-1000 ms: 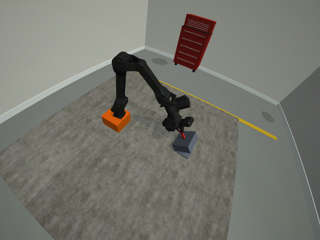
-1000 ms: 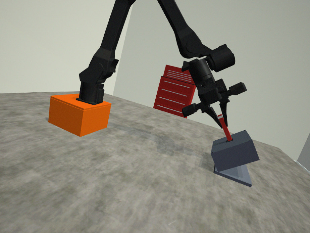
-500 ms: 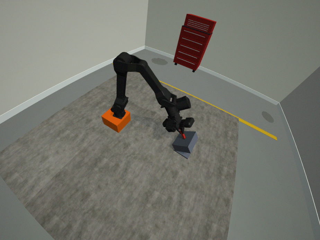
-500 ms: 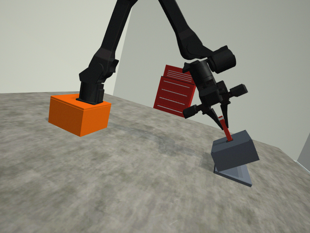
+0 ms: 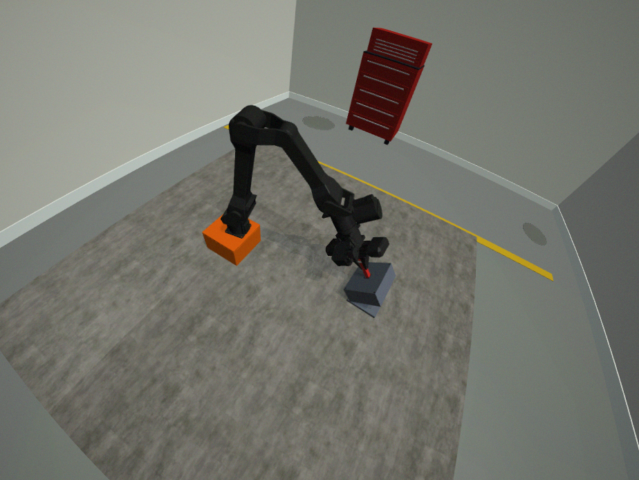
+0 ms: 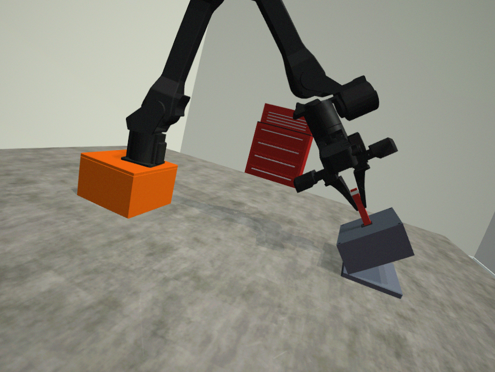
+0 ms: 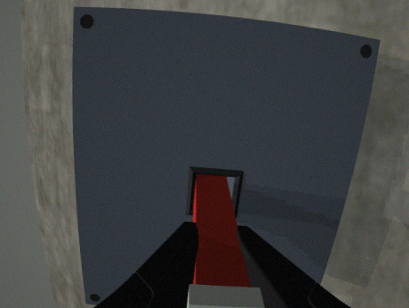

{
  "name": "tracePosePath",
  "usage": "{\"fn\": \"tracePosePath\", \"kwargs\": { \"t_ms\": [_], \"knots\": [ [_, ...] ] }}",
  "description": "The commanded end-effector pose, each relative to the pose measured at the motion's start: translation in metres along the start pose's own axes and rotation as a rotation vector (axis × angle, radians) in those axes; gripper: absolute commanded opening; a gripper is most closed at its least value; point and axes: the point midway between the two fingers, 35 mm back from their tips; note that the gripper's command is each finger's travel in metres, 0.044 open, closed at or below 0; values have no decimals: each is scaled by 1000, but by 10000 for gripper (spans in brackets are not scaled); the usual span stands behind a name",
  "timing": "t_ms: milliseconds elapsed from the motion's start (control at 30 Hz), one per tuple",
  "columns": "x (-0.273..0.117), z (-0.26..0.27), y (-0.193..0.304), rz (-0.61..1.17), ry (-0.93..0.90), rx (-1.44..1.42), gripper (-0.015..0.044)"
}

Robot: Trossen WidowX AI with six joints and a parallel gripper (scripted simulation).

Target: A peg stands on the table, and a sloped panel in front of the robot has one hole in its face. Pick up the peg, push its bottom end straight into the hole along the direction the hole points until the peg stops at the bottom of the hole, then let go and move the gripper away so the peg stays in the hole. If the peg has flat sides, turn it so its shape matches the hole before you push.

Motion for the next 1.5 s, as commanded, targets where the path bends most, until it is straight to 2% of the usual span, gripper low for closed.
{"fn": "tracePosePath", "kwargs": {
  "t_ms": [0,1267,1467],
  "knots": [
    [4,0,0,1,2,-3,0],
    [14,0,0,-1,-2,1,0],
    [14,0,0,-1,-2,1,157]
  ]
}}
Point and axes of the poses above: the point midway between the two fingers, 35 mm back from their tips, its own x axis out along the fingers, its own z axis across the jaws, y = z × x, and after that the axes turned 1 degree about x, right-handed
